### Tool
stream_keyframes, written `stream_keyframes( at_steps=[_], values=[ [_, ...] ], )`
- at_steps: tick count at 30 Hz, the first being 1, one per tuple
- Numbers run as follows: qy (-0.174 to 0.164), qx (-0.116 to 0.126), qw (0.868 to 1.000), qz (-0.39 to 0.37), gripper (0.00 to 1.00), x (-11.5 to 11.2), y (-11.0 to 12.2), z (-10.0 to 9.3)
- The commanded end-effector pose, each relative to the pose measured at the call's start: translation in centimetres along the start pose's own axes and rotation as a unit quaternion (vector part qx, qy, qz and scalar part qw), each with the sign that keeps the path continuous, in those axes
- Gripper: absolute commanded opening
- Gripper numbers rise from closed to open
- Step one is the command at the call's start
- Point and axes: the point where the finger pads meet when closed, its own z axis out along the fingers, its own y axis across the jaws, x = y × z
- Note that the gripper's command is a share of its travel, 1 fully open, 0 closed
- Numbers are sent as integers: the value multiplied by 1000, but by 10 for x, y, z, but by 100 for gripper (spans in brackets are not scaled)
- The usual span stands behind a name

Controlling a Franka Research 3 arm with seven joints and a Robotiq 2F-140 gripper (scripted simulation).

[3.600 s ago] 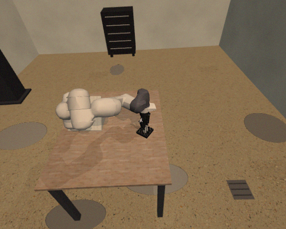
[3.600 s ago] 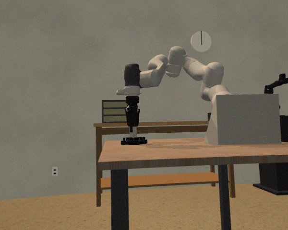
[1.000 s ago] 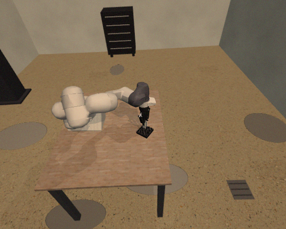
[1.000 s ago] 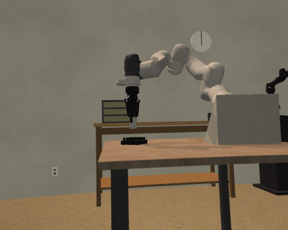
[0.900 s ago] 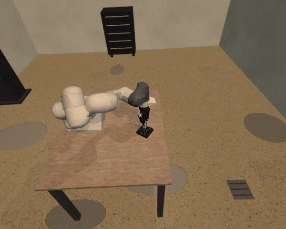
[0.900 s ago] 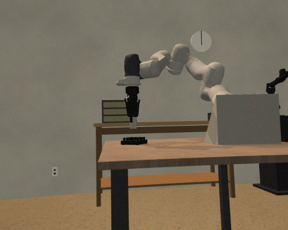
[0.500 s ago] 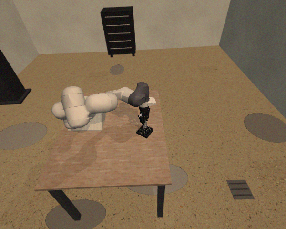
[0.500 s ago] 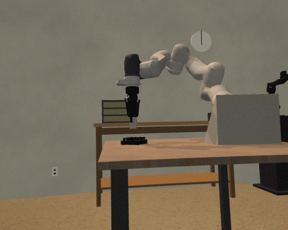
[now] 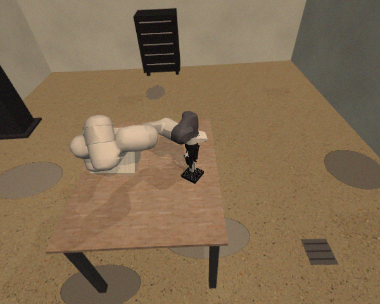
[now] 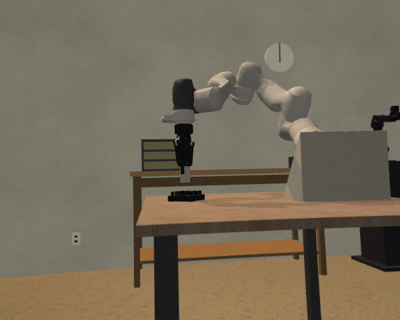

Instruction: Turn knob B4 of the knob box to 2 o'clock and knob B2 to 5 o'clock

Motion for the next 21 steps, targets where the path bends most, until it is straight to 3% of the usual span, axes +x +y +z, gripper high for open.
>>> stream_keyframes(
  at_steps=[1, 21],
  values=[
    [1, 2, 1000, 2, 12, 1, -1, 4],
    [1, 2, 1000, 2, 12, 1, -1, 24]
  ],
)
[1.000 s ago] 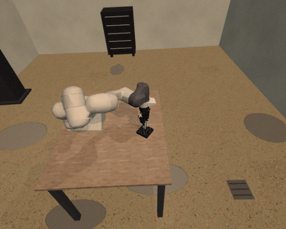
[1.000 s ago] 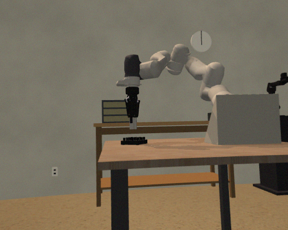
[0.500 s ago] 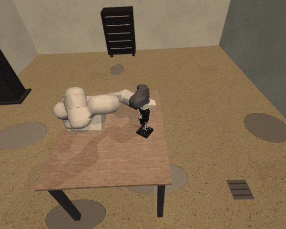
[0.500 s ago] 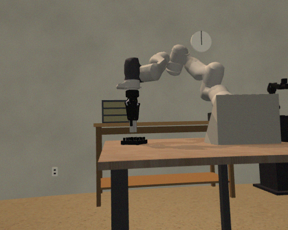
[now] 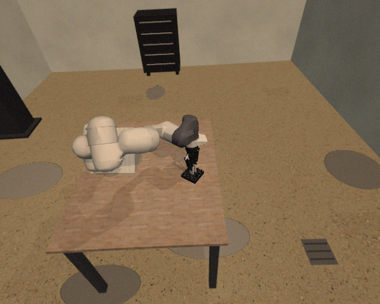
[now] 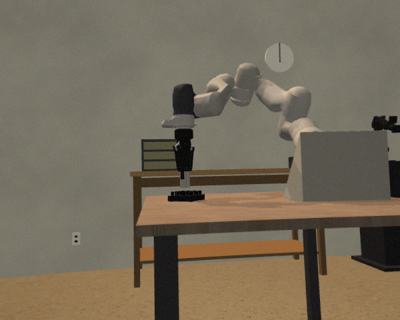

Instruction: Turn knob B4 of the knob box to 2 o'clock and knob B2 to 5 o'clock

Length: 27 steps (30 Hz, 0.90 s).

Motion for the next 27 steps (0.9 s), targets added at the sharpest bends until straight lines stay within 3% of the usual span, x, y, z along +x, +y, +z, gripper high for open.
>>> stream_keyframes(
  at_steps=[1, 27],
  values=[
    [1, 1, 1000, 3, 12, 0, 0, 4],
    [1, 1, 1000, 3, 12, 0, 0, 7]
  ],
)
